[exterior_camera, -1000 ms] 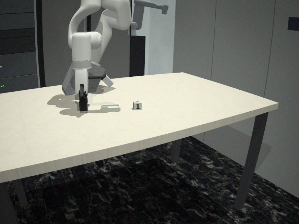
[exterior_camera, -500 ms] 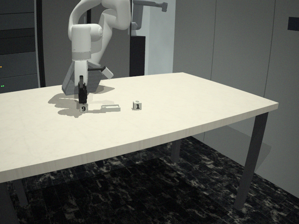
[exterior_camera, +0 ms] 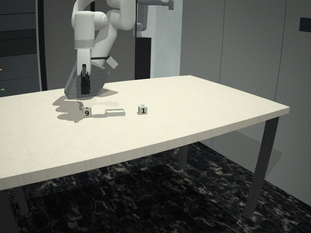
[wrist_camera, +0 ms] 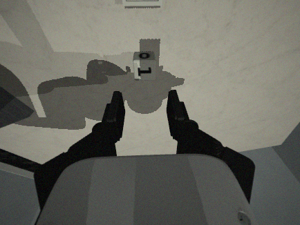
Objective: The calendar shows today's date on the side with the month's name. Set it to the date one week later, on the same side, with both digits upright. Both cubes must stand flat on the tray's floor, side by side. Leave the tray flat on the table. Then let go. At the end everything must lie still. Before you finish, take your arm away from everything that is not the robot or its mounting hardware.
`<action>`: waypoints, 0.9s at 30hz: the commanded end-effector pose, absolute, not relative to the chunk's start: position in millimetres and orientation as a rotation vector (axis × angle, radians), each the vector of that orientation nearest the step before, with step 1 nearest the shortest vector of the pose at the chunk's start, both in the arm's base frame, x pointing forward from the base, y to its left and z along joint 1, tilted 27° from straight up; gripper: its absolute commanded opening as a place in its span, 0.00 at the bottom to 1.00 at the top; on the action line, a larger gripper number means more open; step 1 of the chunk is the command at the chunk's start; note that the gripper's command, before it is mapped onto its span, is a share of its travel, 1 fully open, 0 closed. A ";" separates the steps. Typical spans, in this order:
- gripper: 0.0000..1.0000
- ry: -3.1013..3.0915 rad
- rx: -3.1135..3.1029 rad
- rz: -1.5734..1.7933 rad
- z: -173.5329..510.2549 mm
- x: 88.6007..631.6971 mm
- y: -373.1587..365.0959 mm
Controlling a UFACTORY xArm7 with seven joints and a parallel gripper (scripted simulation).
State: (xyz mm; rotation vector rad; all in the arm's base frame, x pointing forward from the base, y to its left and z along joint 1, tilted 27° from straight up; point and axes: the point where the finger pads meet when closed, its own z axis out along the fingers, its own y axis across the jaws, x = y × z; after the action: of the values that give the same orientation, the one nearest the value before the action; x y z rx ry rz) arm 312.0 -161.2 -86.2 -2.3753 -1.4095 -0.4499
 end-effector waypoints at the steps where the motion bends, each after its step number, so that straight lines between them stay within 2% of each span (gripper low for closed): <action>1: 1.00 -1.409 -2.377 -0.452 -80.8 312.0 -164.3; 22: 1.00 -1.409 -2.378 -0.453 -79.8 313.8 -162.8; 27: 1.00 -1.408 -2.387 -0.458 -46.8 362.3 -108.8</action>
State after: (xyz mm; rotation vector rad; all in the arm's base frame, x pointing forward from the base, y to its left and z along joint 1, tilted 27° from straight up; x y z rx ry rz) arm 325.2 -149.3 -73.1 -2.3791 -1.4028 -0.4543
